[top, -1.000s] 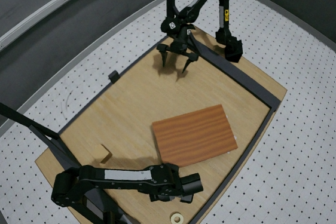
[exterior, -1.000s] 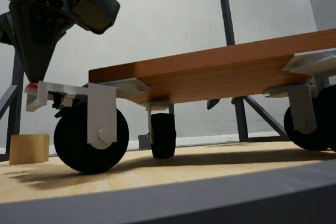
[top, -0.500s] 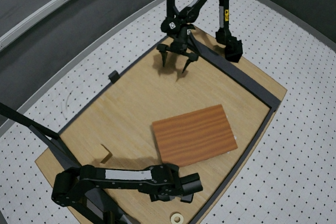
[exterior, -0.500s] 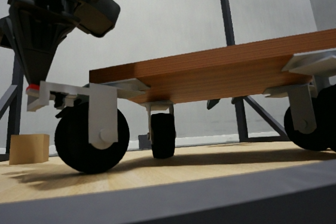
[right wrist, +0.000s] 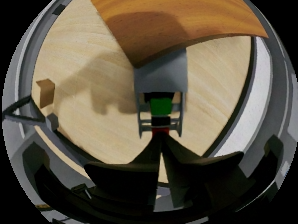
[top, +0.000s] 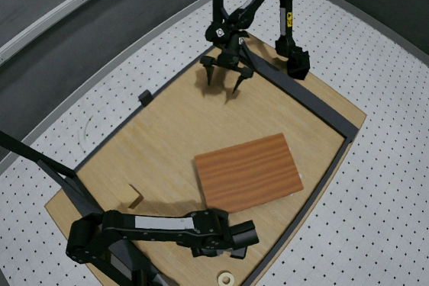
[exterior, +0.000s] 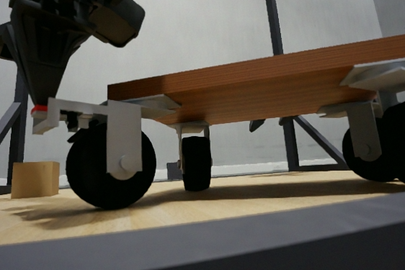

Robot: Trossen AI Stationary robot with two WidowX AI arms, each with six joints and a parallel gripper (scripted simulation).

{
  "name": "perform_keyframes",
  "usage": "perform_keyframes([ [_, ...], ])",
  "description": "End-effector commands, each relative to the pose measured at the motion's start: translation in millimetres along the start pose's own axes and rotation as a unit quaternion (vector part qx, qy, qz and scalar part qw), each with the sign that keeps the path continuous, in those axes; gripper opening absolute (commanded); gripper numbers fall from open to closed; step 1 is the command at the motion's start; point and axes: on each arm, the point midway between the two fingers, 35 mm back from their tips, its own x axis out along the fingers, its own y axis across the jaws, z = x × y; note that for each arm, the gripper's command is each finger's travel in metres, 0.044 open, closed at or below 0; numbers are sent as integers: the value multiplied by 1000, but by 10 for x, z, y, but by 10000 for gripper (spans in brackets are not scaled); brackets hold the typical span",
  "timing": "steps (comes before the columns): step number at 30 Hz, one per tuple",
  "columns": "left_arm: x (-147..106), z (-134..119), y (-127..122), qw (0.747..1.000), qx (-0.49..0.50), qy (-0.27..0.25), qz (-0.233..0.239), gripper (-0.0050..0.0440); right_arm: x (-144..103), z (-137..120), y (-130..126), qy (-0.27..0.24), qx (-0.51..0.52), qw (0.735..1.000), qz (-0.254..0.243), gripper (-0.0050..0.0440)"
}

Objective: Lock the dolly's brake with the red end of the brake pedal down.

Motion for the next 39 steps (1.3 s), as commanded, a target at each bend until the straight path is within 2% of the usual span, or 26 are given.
perform_keyframes([
  [1, -34, 64, -55, 1000, -2, -7, -7, 440, 8, 21, 4, -2, -2, 1000, -1, -50],
  [39, -34, 64, -55, 1000, -2, -7, -7, 440, 60, 16, 1, -3, -1, 1000, -1, -50],
])
